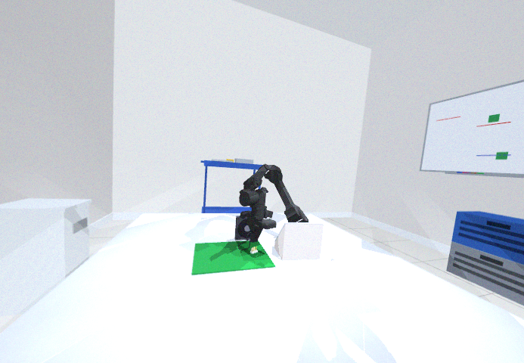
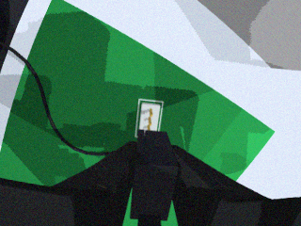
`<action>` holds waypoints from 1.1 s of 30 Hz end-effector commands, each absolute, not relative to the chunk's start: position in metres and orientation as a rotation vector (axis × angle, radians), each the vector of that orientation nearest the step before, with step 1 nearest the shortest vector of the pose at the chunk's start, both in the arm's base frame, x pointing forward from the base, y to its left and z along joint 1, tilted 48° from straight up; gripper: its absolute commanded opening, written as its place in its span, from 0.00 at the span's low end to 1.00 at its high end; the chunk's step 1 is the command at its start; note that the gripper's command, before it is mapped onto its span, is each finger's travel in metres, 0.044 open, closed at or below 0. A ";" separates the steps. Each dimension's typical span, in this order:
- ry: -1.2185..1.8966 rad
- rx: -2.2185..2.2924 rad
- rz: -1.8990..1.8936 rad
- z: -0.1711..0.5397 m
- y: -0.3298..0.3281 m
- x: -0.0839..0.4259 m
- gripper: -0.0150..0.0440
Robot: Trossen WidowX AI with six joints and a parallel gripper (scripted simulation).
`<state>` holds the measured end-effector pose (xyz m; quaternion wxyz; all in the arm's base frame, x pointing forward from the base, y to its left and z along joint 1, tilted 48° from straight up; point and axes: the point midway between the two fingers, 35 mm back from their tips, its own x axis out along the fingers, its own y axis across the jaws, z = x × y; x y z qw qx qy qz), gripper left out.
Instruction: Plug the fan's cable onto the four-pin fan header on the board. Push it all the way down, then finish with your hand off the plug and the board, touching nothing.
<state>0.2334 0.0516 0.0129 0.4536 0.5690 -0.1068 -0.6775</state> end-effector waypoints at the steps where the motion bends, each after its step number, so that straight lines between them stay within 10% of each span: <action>1: -0.258 1.390 -1.679 0.013 0.050 0.229 0.25; 33: -0.263 1.393 -1.679 -0.001 0.032 0.227 0.25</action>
